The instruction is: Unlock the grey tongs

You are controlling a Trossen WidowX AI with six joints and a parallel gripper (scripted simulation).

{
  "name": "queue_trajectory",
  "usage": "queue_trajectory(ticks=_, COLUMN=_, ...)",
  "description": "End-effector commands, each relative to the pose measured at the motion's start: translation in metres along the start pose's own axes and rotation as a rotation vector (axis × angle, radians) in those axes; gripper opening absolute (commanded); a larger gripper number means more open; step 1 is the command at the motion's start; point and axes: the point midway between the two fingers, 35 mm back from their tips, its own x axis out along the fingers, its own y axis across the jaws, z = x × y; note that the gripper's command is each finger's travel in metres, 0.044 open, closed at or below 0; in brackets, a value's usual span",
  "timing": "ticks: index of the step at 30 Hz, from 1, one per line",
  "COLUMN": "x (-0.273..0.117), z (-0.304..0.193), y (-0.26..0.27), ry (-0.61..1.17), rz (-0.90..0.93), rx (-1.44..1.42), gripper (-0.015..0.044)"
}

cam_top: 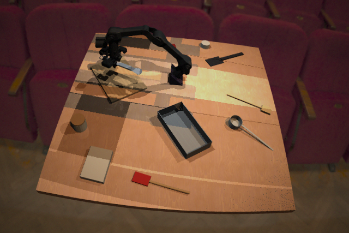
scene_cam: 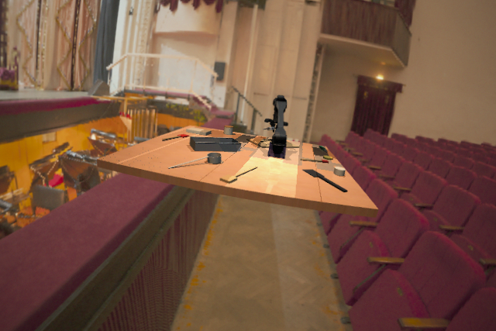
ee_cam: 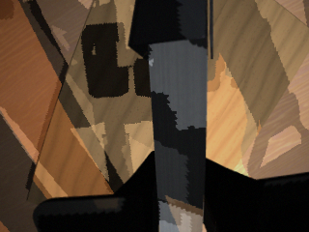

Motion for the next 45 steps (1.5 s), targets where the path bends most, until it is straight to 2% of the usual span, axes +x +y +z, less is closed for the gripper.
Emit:
queue_trajectory(ticks=1, x=0.007, z=-0.001, y=0.0, ry=0.004, rz=0.002, rx=-0.001, gripper=-0.015)
queue_trajectory(ticks=32, x=0.048, z=-0.005, y=-0.001, ry=0.004, rz=0.002, rx=-0.001, gripper=-0.015)
queue_trajectory(ticks=45, x=0.047, z=-0.004, y=-0.002, ry=0.002, rz=-0.001, rx=-0.005, gripper=0.0191)
